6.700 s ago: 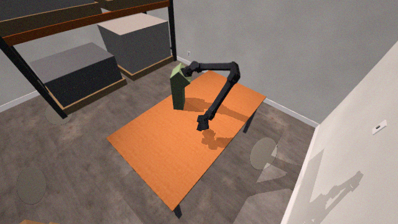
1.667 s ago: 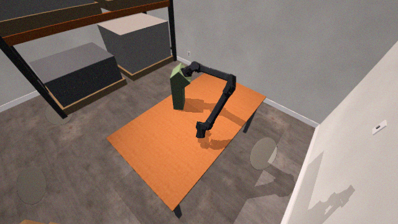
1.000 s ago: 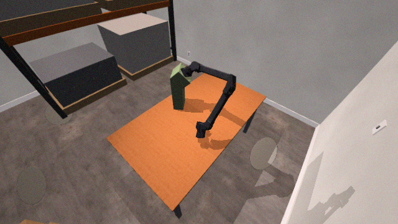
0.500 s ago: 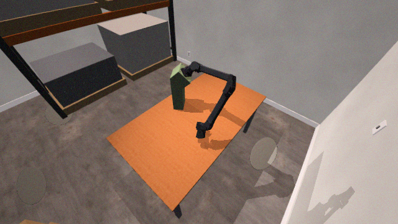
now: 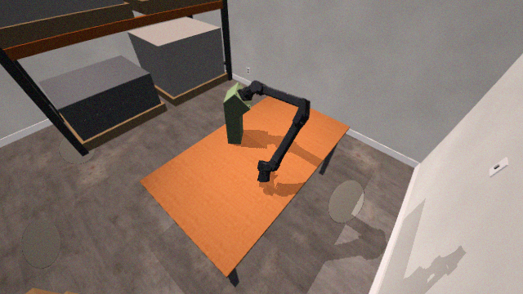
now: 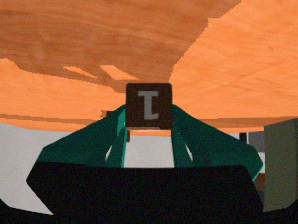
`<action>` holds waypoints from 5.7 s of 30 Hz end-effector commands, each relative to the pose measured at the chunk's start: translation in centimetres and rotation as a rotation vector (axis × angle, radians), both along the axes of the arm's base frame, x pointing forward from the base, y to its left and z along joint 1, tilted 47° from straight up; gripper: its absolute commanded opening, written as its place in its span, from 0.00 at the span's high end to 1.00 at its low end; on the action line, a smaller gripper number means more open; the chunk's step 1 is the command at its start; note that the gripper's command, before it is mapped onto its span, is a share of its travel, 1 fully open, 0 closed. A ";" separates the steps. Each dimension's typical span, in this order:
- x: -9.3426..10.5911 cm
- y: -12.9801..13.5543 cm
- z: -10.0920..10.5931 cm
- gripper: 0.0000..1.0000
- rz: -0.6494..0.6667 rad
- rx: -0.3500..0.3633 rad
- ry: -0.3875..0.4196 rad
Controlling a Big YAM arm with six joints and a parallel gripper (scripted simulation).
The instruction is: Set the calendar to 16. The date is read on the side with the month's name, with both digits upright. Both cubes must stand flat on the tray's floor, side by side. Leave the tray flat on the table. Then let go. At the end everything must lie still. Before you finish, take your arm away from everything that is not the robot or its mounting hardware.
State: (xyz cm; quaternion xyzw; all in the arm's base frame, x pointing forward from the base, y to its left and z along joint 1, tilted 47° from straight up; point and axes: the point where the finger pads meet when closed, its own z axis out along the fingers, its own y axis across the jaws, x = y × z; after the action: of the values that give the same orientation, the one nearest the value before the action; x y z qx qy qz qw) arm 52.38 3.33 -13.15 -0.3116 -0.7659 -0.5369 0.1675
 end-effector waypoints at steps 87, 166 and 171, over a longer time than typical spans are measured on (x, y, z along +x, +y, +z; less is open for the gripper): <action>-0.2 1.3 -0.9 0.72 0.014 0.006 0.028; -4.0 -4.0 5.7 0.34 -0.016 0.000 0.001; -4.4 -3.1 4.7 0.34 0.000 -0.004 -0.002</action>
State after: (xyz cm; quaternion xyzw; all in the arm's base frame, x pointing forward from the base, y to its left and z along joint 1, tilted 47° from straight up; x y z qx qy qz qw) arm 48.10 0.84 -8.52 -0.3164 -0.7633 -0.5341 0.1790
